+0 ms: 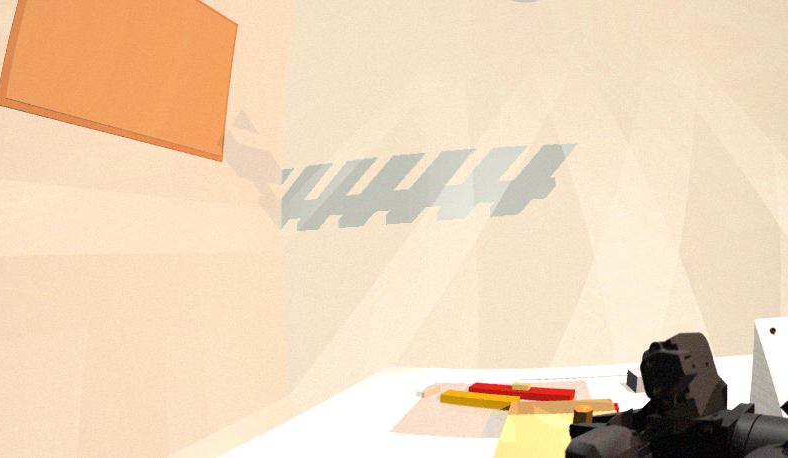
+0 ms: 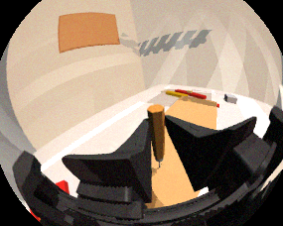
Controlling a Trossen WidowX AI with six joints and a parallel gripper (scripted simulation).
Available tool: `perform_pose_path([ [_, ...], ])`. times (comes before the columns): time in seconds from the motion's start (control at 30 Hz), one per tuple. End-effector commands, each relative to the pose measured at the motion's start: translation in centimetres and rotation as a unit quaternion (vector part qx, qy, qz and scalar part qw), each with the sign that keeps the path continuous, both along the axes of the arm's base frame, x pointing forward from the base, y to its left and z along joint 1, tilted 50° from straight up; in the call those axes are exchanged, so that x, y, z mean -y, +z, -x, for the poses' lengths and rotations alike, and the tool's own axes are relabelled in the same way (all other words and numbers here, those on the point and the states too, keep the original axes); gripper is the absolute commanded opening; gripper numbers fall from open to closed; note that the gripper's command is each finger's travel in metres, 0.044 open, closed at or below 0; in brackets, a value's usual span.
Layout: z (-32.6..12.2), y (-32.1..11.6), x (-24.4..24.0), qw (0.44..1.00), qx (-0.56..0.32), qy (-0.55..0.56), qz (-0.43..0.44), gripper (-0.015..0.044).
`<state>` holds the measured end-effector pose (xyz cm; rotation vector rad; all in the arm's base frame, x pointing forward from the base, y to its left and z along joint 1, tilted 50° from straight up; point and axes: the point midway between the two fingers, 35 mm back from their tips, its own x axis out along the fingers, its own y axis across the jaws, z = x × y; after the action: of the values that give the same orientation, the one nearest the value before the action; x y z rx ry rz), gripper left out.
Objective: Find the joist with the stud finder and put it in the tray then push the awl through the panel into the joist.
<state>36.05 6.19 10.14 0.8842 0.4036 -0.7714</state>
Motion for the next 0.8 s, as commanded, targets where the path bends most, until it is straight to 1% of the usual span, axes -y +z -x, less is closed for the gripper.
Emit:
perform_pose_path([
  [0.0, -0.1, -0.38, -0.58, 1.0, 0.003, -0.002, -0.001, 0.0],
  [0.77, -0.06, -0.7, -0.81, 1.0, 0.001, -0.001, 0.0, 0.0],
])
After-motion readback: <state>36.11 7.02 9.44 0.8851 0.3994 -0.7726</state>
